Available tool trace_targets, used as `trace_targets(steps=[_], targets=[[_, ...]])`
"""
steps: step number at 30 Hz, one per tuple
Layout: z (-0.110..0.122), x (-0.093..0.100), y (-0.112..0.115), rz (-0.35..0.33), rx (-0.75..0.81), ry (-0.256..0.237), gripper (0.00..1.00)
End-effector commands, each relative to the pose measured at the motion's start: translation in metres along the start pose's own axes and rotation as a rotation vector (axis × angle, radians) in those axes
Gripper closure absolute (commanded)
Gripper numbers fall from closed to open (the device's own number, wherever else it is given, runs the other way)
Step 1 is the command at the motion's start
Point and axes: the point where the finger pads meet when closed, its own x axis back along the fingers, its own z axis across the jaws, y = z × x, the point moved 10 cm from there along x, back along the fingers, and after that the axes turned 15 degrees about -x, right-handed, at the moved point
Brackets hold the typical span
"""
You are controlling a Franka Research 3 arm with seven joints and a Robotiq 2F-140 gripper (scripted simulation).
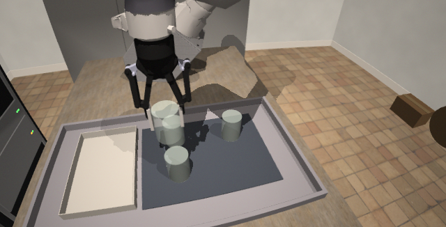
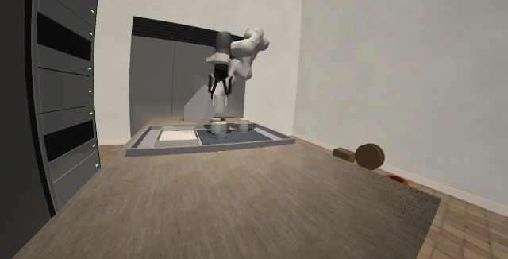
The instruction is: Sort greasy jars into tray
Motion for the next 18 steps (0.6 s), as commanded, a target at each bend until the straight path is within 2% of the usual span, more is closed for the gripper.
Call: trace_targets(steps=[1,18], targets=[[-0.013,0.002,0.001,0.001,0.025,-0.002,1.00],[-0.062,0.002,0.007,0.001,0.025,-0.002,1.00]])
